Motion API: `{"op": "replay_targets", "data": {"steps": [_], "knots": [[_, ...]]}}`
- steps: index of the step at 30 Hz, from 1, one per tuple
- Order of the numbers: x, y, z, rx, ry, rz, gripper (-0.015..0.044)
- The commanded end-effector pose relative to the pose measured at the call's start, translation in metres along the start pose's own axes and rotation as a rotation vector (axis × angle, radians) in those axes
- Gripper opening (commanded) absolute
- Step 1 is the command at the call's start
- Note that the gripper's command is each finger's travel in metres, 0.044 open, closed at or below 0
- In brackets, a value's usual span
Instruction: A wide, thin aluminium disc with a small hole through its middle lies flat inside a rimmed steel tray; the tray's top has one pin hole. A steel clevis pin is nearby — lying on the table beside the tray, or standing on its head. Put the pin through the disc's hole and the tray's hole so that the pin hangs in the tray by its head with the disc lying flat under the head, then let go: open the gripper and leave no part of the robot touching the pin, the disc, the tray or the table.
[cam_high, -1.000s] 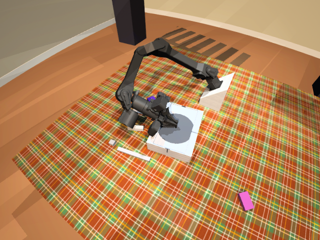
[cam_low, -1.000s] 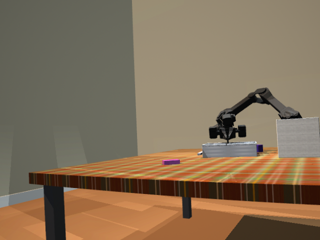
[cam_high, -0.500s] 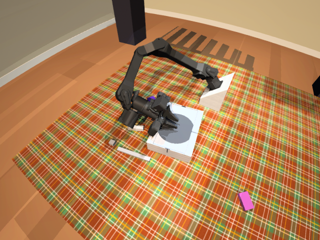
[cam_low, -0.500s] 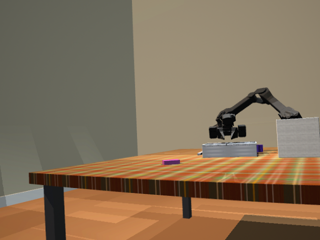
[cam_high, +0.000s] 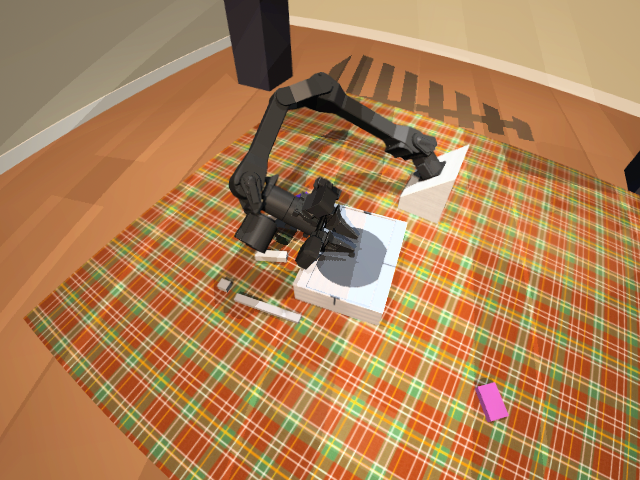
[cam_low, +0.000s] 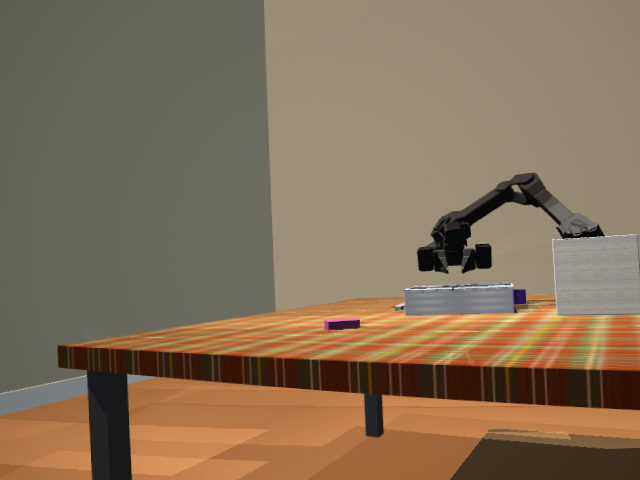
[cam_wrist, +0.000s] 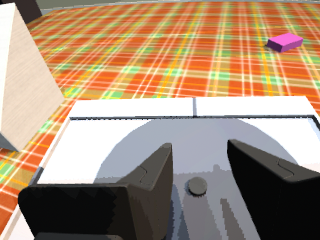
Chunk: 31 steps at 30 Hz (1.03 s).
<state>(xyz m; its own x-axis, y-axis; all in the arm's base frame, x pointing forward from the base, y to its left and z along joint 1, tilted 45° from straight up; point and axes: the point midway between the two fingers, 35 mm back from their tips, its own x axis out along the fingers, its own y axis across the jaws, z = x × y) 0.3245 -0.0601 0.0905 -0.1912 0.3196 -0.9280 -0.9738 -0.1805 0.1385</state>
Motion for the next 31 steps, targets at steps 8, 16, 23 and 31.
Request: {"op": "replay_targets", "data": {"steps": [8,16,23,31], "knots": [[-0.002,0.000,0.002,0.004,-0.001,-0.005,0.0160],[-0.030,-0.001,0.000,0.009,0.029,-0.065,0.0265],[-0.091,0.007,0.003,0.030,0.090,-0.197,0.0440],[-0.091,0.007,0.003,0.030,0.090,-0.197,0.0440]]}}
